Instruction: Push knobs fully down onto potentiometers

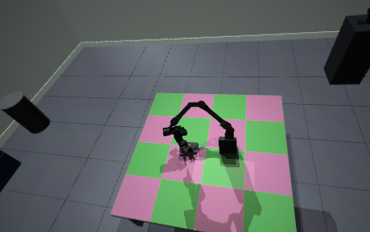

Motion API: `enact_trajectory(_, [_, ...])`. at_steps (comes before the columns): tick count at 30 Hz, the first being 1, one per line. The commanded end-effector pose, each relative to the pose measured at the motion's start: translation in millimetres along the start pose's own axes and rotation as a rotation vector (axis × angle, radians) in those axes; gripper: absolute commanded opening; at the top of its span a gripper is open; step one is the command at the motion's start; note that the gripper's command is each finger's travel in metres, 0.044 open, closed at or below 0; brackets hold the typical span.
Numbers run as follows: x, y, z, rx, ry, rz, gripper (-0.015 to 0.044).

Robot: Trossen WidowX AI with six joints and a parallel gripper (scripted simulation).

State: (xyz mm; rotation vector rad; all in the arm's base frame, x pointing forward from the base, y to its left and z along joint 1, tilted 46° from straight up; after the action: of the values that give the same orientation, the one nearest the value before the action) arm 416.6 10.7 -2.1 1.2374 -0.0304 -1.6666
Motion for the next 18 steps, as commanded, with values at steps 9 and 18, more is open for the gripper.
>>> enact_trajectory(9, [19, 0, 2, -0.006, -0.008, 0.001, 0.0])
enact_trajectory(18, [18, 0, 2, -0.006, -0.008, 0.001, 0.0])
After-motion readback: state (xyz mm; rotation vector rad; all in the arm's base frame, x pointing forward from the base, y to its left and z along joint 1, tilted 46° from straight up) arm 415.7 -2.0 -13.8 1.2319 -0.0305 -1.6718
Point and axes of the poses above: the point midway between the two fingers, 35 mm back from their tips, its own x axis out along the fingers, its own y axis across the jaws, z = x × y, the point moved 3 cm from there along -x, back along the fingers, and after that the axes turned 7 degrees about -x, right-handed, at the moved point
